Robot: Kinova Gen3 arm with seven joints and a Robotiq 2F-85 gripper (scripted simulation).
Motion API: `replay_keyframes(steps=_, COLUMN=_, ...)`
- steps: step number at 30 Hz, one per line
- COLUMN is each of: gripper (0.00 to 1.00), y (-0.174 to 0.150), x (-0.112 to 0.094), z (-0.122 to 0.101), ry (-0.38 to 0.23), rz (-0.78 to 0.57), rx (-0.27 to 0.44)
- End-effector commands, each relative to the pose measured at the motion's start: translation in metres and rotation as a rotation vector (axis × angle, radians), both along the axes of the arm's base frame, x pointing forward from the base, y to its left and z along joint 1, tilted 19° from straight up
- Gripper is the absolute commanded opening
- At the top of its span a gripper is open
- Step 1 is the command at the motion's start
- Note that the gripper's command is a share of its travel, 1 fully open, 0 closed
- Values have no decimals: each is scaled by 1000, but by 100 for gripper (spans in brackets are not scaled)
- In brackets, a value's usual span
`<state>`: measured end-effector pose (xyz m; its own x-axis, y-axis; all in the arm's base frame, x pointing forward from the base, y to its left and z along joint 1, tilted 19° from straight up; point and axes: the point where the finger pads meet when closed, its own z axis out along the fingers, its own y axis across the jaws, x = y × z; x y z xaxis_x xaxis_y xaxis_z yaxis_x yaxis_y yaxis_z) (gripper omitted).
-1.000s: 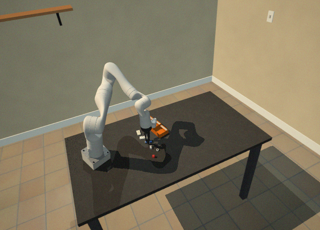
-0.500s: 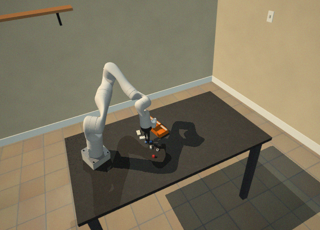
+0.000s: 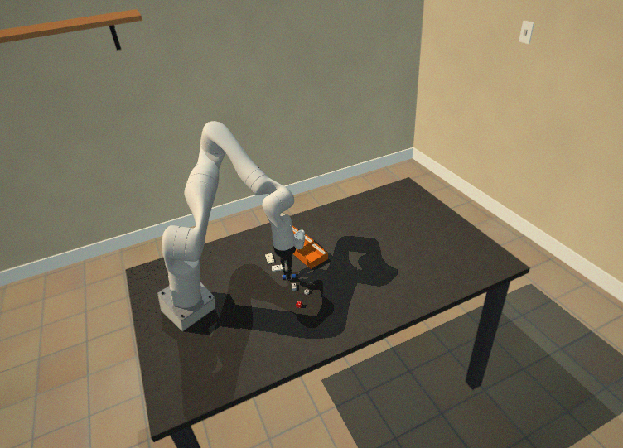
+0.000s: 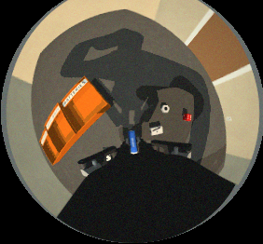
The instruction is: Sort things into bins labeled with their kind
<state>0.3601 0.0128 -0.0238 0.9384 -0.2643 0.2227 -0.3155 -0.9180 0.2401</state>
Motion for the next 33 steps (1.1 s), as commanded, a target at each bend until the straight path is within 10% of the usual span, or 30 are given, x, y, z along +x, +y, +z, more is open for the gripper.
replay_keyframes(steps=1, gripper=9, y=4, x=0, z=6, ry=1, rz=-1, rx=3)
replay_keyframes(steps=19, gripper=9, y=20, x=-8, z=57, ry=2, rz=0, rx=5)
replay_keyframes(steps=33, gripper=9, y=18, x=-7, z=56, ry=0, rz=2, rx=0)
